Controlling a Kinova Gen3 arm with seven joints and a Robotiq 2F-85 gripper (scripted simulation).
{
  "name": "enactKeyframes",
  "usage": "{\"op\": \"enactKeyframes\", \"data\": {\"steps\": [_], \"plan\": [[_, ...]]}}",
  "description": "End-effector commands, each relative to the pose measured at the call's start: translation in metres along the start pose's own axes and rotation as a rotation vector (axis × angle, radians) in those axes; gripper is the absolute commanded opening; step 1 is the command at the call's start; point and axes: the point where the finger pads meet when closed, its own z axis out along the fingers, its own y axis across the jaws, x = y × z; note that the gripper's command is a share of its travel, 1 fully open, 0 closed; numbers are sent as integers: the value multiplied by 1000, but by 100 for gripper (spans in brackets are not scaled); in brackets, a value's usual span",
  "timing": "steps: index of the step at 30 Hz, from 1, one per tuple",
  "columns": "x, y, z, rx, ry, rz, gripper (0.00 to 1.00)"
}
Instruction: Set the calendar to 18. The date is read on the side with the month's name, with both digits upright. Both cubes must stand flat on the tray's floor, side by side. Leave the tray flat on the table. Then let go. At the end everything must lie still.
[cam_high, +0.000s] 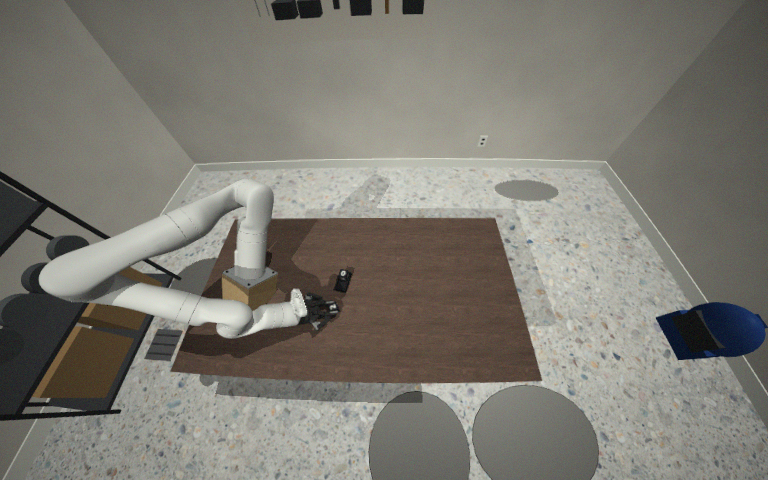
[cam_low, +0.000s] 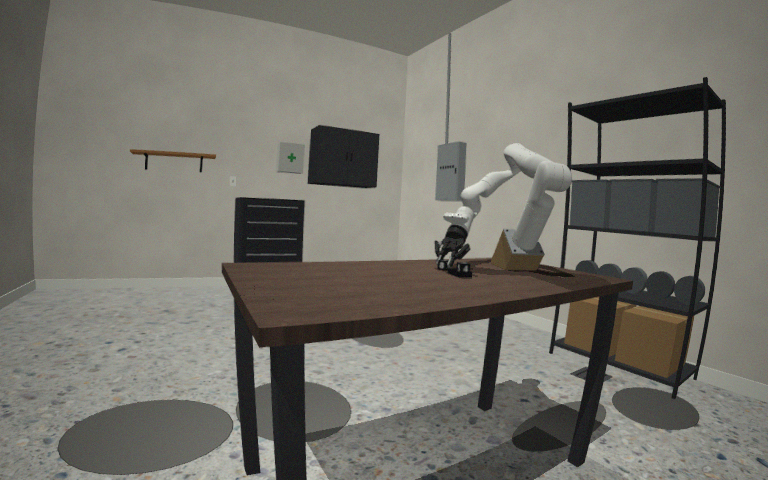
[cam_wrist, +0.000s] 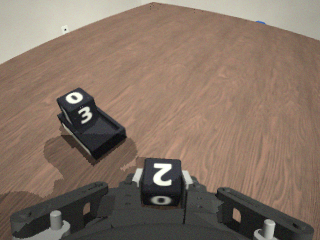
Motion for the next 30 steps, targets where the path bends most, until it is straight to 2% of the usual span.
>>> {"op": "enactKeyframes", "data": {"steps": [1,8,9,14,15,17,18,22,23,25,26,30], "plan": [[0,0,0,-1,0,-1,28],[0,0,0,-1,0,-1,28],[0,0,0,-1,0,-1,32],[0,0,0,-1,0,-1,36],[0,0,0,-1,0,-1,40],[0,0,0,-1,0,-1,40],[0,0,0,-1,0,-1,44],[0,0,0,-1,0,-1,44],[0,0,0,-1,0,-1,48],[0,0,0,-1,0,-1,48],[0,0,0,-1,0,-1,69],[0,0,0,-1,0,-1,69]]}}
